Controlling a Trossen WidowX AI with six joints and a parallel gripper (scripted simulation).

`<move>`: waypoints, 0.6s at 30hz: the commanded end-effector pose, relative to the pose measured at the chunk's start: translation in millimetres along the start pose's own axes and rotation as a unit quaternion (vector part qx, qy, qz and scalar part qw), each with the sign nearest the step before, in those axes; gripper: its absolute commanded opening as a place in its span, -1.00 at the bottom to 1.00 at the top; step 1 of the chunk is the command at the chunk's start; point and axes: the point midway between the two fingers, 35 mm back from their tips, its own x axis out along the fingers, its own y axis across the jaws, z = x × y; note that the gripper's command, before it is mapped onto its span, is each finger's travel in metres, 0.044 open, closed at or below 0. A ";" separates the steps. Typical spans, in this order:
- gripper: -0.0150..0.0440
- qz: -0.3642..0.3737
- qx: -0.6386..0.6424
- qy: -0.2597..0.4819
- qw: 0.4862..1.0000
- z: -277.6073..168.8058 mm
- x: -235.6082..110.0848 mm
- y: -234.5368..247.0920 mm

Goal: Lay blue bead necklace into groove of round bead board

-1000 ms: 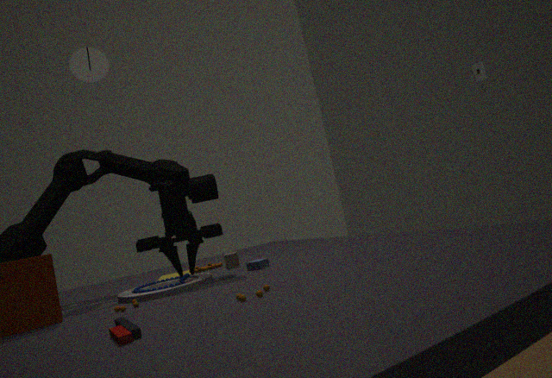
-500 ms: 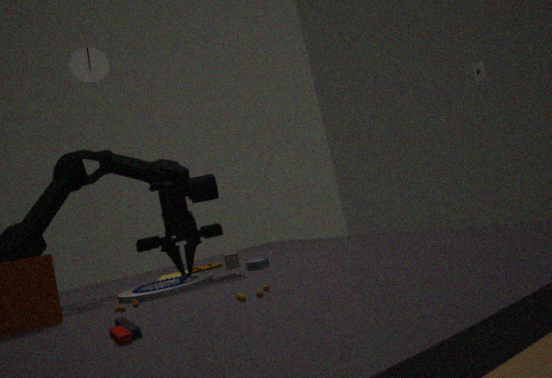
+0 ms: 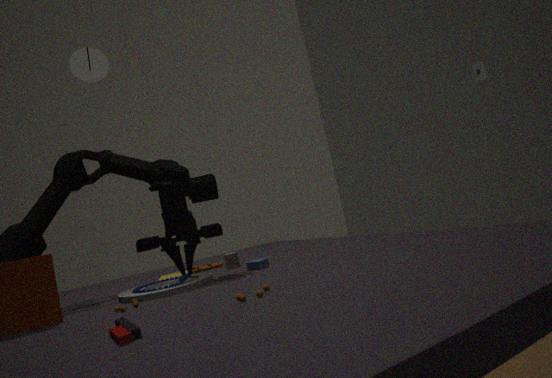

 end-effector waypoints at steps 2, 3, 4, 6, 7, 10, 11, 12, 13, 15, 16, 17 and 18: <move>-0.49 0.001 0.002 -0.001 1.000 -0.4 -5.4 0.3; -0.49 0.001 0.002 -0.001 1.000 -0.4 -5.9 0.3; -0.49 0.001 0.002 -0.001 1.000 -0.4 -5.9 0.3; -0.49 0.001 0.002 -0.001 1.000 -0.2 -5.9 -0.2; -0.49 0.001 0.002 -0.001 1.000 0.3 -5.9 -1.7; -0.49 0.000 0.002 -0.001 1.000 2.5 -6.0 -8.3; -0.49 0.000 0.002 -0.001 1.000 2.6 -6.0 -8.8; -0.49 0.000 0.002 -0.001 1.000 2.6 -6.0 -8.8; -0.49 0.000 0.002 -0.001 1.000 2.6 -6.0 -8.8; -0.49 0.000 0.002 -0.002 1.000 2.7 -5.0 -8.8; -0.49 0.000 0.002 -0.002 1.000 2.7 -3.9 -8.8; -0.49 0.000 0.002 -0.002 1.000 2.7 -2.4 -8.8; -0.49 0.000 0.002 -0.002 1.000 2.7 -0.8 -8.8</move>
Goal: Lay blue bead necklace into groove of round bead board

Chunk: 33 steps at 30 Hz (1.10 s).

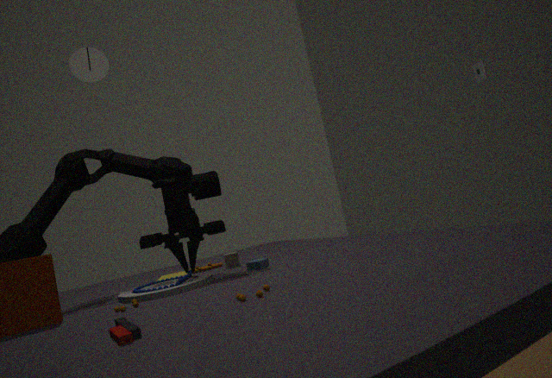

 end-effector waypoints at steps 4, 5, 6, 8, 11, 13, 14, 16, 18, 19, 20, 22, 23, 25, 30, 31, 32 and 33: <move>-0.49 0.001 0.002 -0.001 1.000 -0.6 8.4 -1.2; -0.49 0.001 0.002 -0.001 1.000 -0.6 8.4 -1.2; -0.40 0.000 -0.002 0.001 1.000 0.2 4.9 -1.0; -0.22 0.000 -0.002 0.001 1.000 0.2 4.9 -1.0; 0.04 0.000 -0.002 0.001 1.000 0.2 4.9 -1.0; 0.22 0.000 -0.002 0.001 1.000 0.2 4.9 -1.0; 0.31 0.000 -0.002 0.001 1.000 0.2 4.9 -1.0; 0.49 0.000 -0.002 0.001 1.000 0.2 4.9 -1.0; 0.67 0.000 -0.001 0.001 1.000 0.1 4.5 -1.0; 0.75 0.000 -0.001 0.000 1.000 -0.1 3.2 -1.1; 0.84 0.001 0.001 0.000 1.000 -0.4 1.3 -1.2; 1.00 0.001 0.001 0.001 1.000 -0.3 3.8 -0.8; 1.00 0.001 0.001 0.000 1.000 -0.3 2.7 -0.8; 1.00 0.001 0.002 0.000 1.000 -0.3 0.0 -0.8; 1.00 0.001 0.002 0.000 1.000 -0.3 -0.4 -0.8; 1.00 0.001 0.002 0.000 1.000 -0.3 -0.4 -0.8; 1.00 0.001 0.002 0.000 1.000 -0.3 -0.4 -0.8; 1.00 0.001 0.002 0.000 1.000 -0.3 -0.4 -0.8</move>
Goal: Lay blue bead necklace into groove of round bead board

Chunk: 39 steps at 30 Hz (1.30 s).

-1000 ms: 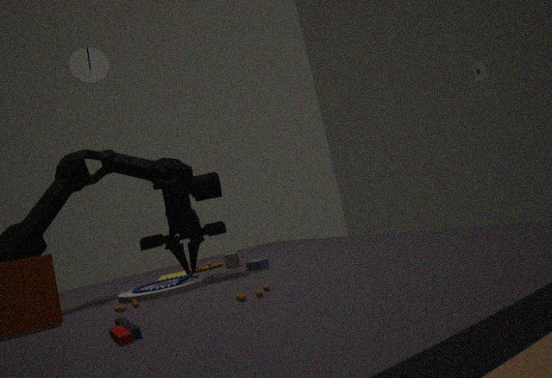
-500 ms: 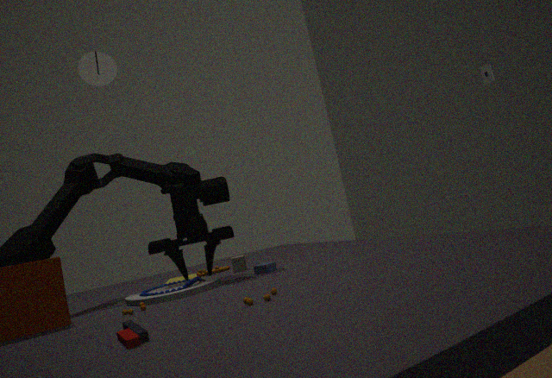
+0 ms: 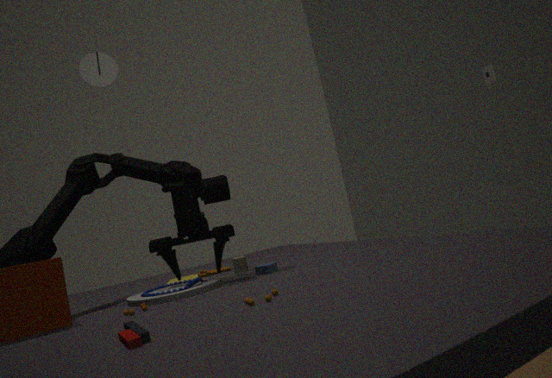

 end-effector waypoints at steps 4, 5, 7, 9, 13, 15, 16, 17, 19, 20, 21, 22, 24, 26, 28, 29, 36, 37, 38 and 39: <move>1.00 0.000 -0.002 0.000 1.000 0.4 -0.9 0.3; 1.00 0.000 -0.002 0.000 1.000 0.4 -0.9 0.3; 1.00 0.000 -0.002 0.000 1.000 0.4 -0.9 0.3; 0.91 0.000 -0.001 0.000 1.000 -0.2 -1.1 0.2; 0.56 -0.002 0.025 0.001 1.000 -14.7 -6.7 -0.8; 0.38 -0.003 0.042 0.002 0.999 -25.9 -11.0 -1.1; 0.29 -0.004 0.052 0.003 0.999 -32.8 -13.6 -1.1; 0.20 -0.004 0.061 0.003 0.998 -39.8 -16.3 -0.9; 0.02 -0.004 0.076 0.004 0.997 -53.2 -21.3 -0.1; -0.07 -0.003 0.084 0.003 0.996 -60.4 -23.9 0.7; -0.08 -0.003 0.092 0.003 0.996 -67.5 -26.5 1.6; -0.08 -0.002 0.100 0.003 0.995 -74.4 -29.0 2.7; -0.08 -0.001 0.110 0.002 0.994 -82.8 -32.0 4.4; -0.08 -0.001 0.111 0.002 0.994 -83.8 -32.4 4.6; -0.08 -0.001 0.111 0.002 0.994 -83.8 -32.4 4.6; -0.08 -0.001 0.111 0.002 0.994 -83.8 -31.1 4.6; -0.08 -0.004 0.106 0.002 0.994 -81.5 -24.1 3.6; -0.08 -0.004 0.106 0.002 0.994 -81.5 -23.9 3.6; -0.08 -0.004 0.106 0.002 0.994 -81.6 -23.3 3.6; -0.08 -0.004 0.106 0.002 0.994 -81.6 -22.6 3.6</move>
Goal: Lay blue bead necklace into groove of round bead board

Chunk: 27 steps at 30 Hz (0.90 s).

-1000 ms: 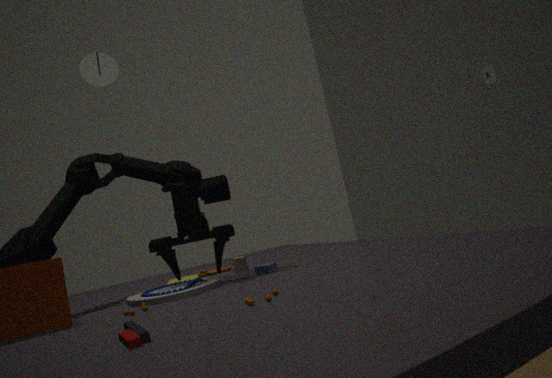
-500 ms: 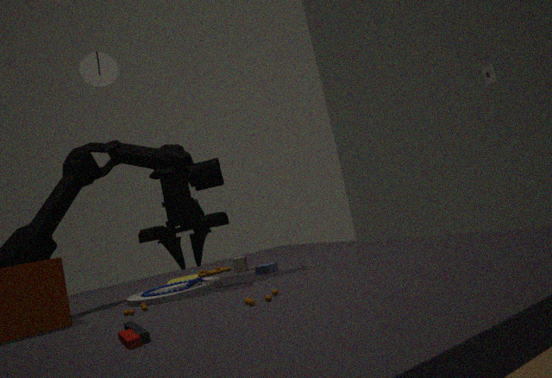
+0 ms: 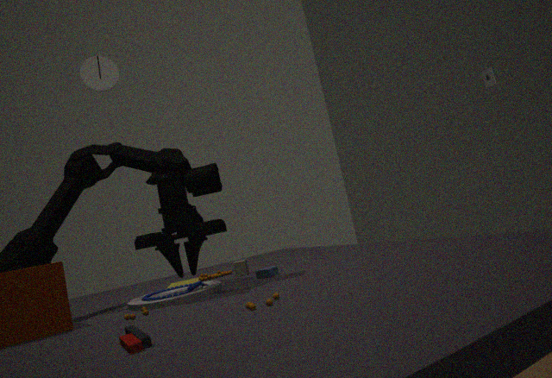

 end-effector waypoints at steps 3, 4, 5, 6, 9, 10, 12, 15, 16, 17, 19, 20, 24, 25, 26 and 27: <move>-0.08 -0.001 0.000 -0.001 1.000 0.2 3.3 -0.6; -0.08 -0.001 0.000 -0.001 1.000 0.1 4.9 -0.6; -0.08 -0.001 0.001 -0.001 1.000 0.0 6.6 -0.6; -0.08 -0.001 0.001 -0.001 1.000 -0.1 8.2 -0.6; -0.08 0.000 0.002 -0.001 1.000 -0.4 13.1 -0.5; -0.08 0.000 0.002 -0.001 1.000 -0.5 14.7 -0.5; -0.08 0.000 0.002 -0.001 1.000 -0.7 18.0 -0.4; -0.08 0.001 0.003 -0.001 1.000 -1.1 22.9 -0.1; -0.08 0.001 0.003 -0.002 1.000 -1.2 24.5 0.0; -0.08 0.001 0.004 -0.002 1.000 -1.3 26.1 0.1; -0.08 0.002 0.004 -0.002 1.000 -1.6 29.0 0.3; -0.08 0.002 0.004 -0.002 1.000 -1.7 29.8 0.4; -0.08 0.002 0.004 -0.002 1.000 -1.7 30.0 0.4; -0.17 0.001 0.001 0.000 1.000 -0.9 27.2 0.2; -0.26 0.001 0.001 0.000 1.000 -0.9 27.2 0.2; -0.35 0.001 0.001 0.000 1.000 -0.9 27.2 0.2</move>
